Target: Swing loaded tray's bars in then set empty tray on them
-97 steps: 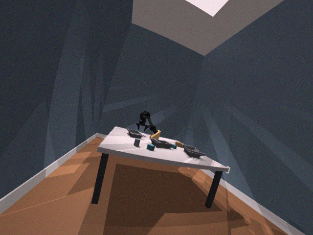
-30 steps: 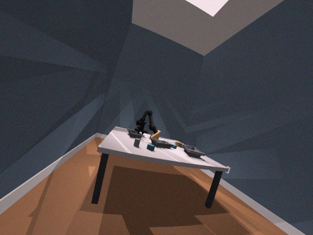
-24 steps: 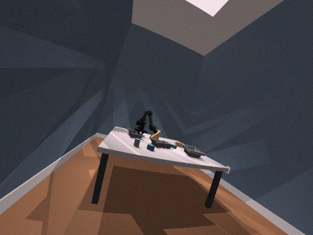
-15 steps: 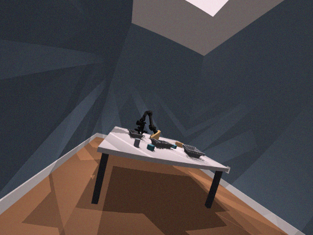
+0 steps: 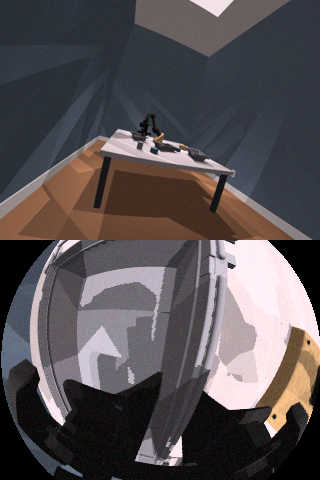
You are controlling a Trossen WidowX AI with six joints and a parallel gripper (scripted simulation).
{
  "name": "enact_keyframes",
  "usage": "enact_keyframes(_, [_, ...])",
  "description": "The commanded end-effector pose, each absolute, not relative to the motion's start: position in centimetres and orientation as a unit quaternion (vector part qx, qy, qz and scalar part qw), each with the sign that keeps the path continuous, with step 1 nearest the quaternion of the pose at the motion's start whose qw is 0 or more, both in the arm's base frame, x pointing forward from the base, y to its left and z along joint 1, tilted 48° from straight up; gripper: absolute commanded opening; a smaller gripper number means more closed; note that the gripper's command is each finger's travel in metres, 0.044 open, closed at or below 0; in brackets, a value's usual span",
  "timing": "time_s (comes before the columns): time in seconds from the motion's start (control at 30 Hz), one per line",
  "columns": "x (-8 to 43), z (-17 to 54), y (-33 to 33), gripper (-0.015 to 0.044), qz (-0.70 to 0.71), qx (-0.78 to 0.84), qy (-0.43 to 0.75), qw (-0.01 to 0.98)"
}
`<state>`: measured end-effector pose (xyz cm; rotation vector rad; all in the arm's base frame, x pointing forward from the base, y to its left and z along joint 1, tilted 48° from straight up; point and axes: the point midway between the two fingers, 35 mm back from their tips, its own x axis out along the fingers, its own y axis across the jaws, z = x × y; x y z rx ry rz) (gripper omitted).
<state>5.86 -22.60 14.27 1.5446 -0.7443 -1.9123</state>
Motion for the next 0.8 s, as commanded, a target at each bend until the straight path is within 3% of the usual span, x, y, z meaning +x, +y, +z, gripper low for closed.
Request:
enact_keyframes(0.0, [6.4, 14.9, -21.6, 0.0, -0.714, 0.581, -0.273, 0.279])
enact_keyframes(0.77, [6.9, 18.9, -17.6, 0.0, -0.714, 0.579, -0.274, 0.284])
